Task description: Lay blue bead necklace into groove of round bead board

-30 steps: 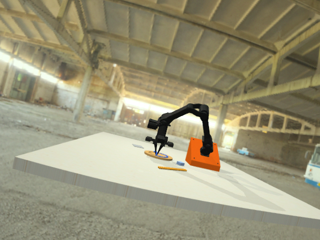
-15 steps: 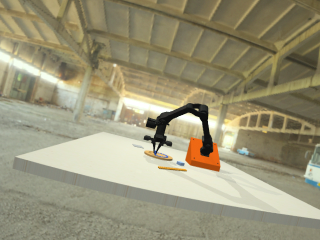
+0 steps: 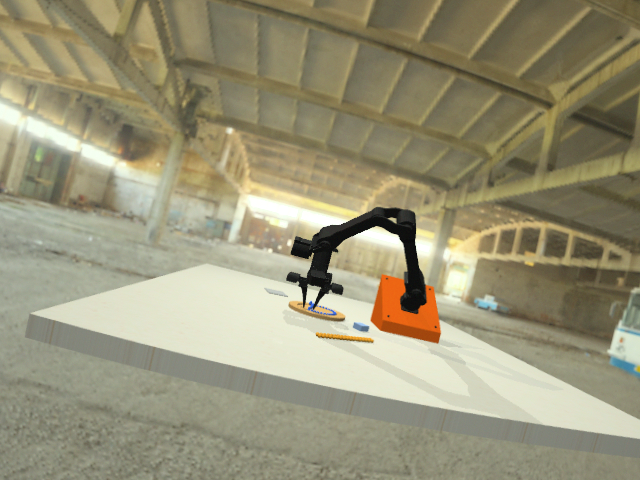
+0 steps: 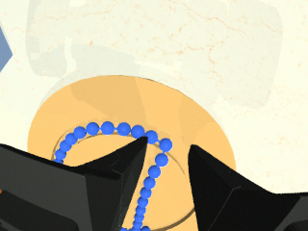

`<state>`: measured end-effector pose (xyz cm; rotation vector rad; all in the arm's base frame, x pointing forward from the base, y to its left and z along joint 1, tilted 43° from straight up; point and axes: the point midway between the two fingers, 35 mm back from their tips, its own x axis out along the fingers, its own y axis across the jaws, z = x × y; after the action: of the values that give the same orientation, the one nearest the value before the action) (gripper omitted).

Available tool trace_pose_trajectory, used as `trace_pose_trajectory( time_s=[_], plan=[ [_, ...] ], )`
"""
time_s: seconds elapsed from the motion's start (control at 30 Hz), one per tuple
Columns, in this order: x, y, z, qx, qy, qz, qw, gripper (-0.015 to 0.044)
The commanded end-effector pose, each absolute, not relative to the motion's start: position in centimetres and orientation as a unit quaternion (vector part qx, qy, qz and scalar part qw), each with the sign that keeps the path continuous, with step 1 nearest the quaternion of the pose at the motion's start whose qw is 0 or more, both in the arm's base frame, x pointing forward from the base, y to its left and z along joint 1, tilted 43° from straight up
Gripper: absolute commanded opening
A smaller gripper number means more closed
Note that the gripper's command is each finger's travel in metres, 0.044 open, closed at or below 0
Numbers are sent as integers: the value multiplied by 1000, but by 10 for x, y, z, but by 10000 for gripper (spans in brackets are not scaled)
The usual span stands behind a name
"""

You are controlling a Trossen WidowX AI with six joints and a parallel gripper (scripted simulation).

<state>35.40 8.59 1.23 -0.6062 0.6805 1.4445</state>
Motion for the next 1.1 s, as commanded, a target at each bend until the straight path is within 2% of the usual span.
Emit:
trace_pose_trajectory(
  time_s=[0.0, 0.27, 1.07],
  plan=[
    [354, 86, 13, -268, 300, 637, 657, 236],
    [353, 85, 13, -265, 303, 639, 656, 440],
    [353, 82, 16, -264, 302, 640, 656, 440]
  ],
)
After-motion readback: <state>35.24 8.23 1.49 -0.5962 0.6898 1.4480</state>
